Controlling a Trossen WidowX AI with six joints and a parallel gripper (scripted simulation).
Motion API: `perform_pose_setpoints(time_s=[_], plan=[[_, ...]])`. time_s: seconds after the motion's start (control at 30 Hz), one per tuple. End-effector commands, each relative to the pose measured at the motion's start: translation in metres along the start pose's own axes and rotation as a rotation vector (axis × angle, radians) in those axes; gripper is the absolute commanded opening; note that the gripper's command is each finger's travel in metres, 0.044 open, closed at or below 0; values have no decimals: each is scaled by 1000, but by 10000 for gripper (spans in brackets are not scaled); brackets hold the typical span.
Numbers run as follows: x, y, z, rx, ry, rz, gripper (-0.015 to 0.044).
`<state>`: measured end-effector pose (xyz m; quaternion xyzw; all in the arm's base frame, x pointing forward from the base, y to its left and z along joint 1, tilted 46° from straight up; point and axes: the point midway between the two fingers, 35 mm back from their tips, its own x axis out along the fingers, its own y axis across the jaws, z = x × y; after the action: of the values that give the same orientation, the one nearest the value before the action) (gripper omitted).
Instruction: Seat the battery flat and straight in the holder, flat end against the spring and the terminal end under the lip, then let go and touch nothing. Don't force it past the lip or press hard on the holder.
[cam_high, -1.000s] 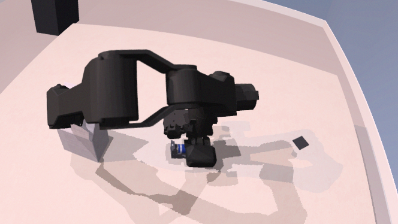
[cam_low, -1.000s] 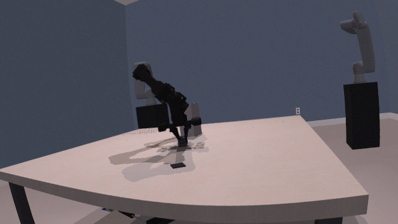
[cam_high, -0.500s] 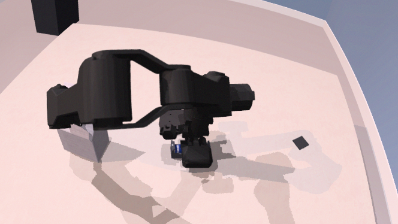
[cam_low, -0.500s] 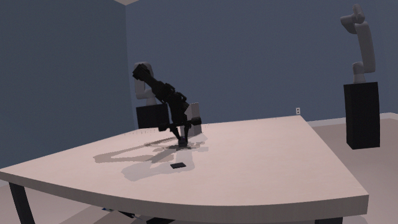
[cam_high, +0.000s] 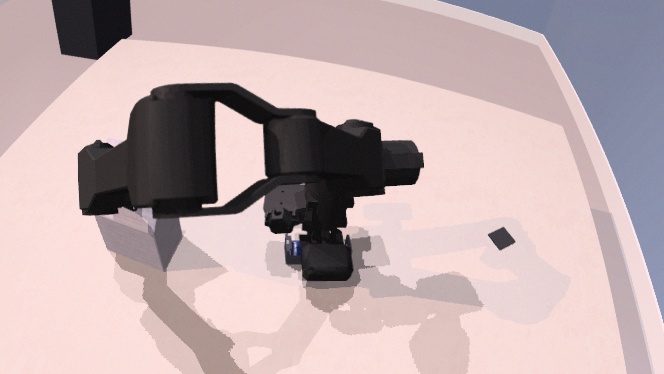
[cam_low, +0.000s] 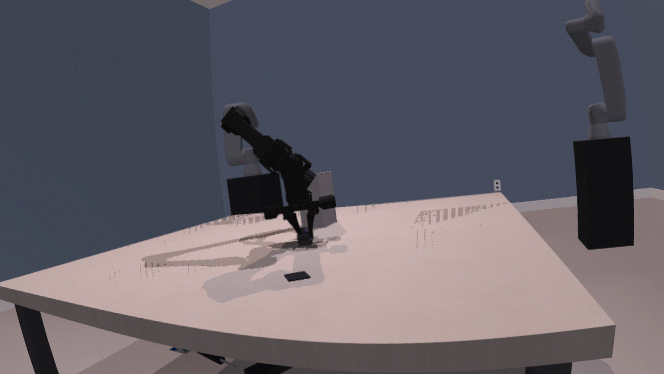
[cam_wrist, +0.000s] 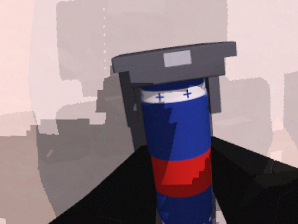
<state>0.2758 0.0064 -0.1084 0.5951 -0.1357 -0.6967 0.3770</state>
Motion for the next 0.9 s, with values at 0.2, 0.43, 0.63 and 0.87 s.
perform_pose_setpoints(time_s=[0.2,0.43,0.63,0.87], plan=[[-1,0,1,-4,-1,1,173],[-14,-1,1,0,0,0,173],[-15,-1,1,0,0,0,173],[-61,-6,3,-4,0,-2,330]])
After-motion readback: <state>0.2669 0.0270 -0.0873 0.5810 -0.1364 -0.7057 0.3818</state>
